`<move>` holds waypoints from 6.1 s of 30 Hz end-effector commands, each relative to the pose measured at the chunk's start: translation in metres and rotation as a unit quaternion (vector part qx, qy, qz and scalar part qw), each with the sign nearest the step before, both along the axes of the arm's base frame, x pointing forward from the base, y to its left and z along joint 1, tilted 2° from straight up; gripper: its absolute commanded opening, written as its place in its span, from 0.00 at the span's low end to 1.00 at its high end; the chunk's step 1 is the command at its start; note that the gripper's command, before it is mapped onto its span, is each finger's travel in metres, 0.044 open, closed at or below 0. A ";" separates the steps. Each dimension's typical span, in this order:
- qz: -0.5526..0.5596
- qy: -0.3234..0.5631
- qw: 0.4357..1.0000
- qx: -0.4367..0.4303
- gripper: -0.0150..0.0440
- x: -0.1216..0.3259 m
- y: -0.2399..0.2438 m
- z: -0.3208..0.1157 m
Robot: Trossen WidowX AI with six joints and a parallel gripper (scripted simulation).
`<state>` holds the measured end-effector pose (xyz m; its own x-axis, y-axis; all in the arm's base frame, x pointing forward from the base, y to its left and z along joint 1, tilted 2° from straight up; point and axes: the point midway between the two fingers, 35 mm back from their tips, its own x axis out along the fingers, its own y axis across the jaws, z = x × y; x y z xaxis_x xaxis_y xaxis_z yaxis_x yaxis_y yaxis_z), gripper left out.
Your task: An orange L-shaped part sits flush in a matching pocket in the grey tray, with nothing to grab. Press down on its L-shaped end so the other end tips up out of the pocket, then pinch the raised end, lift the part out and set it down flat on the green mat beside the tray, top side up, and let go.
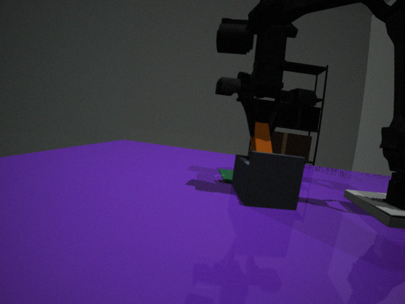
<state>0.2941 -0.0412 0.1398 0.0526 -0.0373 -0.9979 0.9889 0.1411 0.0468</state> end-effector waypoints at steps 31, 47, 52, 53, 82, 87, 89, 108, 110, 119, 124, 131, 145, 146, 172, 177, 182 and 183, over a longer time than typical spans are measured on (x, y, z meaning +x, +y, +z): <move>-0.001 -0.002 1.000 0.003 0.25 -0.002 0.003 0.047; -0.001 -0.002 1.000 0.001 0.25 0.000 -0.049 0.047; -0.001 -0.002 1.000 0.000 0.25 0.001 -0.072 0.048; -0.001 -0.002 1.000 0.000 0.25 0.001 -0.077 0.048; -0.001 -0.002 1.000 -0.003 0.25 0.006 -0.164 0.046; -0.001 -0.002 1.000 -0.003 0.25 0.007 -0.164 0.038; -0.001 -0.002 1.000 -0.003 0.25 0.007 -0.164 0.035; -0.001 -0.002 1.000 -0.004 0.25 0.009 -0.166 0.005; -0.001 -0.002 1.000 -0.004 0.25 0.009 -0.166 0.002; -0.001 -0.002 1.000 -0.004 0.25 0.010 -0.167 -0.012; -0.001 -0.002 1.000 -0.004 0.25 0.010 -0.167 -0.020; -0.001 -0.002 1.000 -0.003 0.25 0.010 -0.167 -0.029; -0.003 0.000 1.000 -0.005 0.43 0.010 -0.167 -0.028; -0.003 0.000 1.000 -0.005 0.48 0.010 -0.167 -0.028; -0.002 -0.007 1.000 -0.010 0.93 0.007 -0.165 0.054; -0.002 -0.007 1.000 -0.010 0.93 0.007 -0.165 0.054; -0.002 -0.007 1.000 -0.010 0.93 0.007 -0.165 0.054; -0.002 -0.007 1.000 -0.010 0.93 0.007 -0.165 0.054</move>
<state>0.3004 -0.2062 0.1937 0.0636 -0.0554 -0.9964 0.9889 0.1375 0.0555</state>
